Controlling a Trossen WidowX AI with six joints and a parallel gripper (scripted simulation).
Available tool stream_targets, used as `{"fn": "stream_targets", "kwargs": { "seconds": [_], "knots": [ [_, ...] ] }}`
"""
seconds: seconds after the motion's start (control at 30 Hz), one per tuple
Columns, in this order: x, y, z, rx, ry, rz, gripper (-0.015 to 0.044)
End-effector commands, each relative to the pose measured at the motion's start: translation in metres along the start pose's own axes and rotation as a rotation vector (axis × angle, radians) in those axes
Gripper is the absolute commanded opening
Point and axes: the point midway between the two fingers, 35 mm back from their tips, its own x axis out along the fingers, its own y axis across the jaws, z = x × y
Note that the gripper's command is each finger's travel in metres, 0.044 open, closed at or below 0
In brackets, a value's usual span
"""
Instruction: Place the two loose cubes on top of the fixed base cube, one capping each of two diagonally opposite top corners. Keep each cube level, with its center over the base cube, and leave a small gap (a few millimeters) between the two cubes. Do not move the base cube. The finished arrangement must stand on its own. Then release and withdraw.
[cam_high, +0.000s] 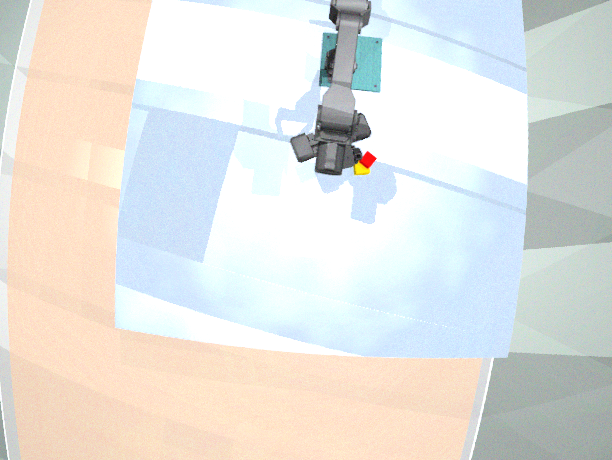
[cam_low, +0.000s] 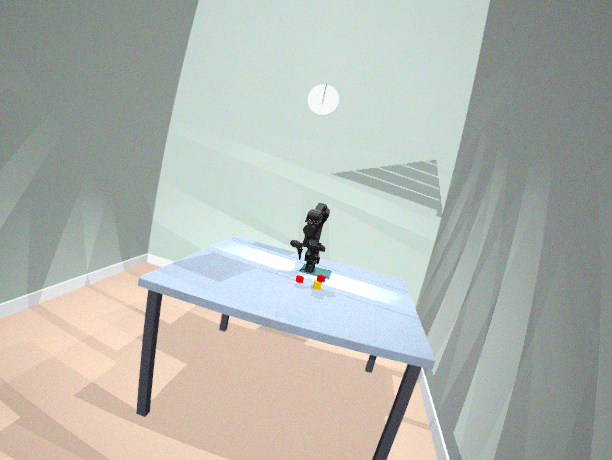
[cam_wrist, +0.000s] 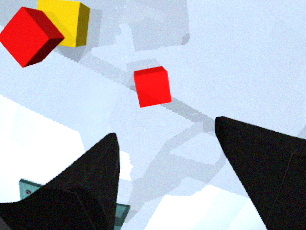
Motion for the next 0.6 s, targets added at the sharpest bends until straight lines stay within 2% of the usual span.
{"fn": "stream_targets", "kwargs": {
  "seconds": [0.0,0.1,0.37,0.57],
  "knots": [
    [-0.001,-0.001,-0.003,-0.044,0.001,0.004,0.0265],
    [0.003,-0.001,-0.002,-0.044,0.001,0.003,0.0265],
    [0.057,-0.001,-0.002,-0.044,0.001,0.003,0.0265],
    [0.067,-0.001,-0.003,-0.044,0.001,0.003,0.0265]
  ]
}}
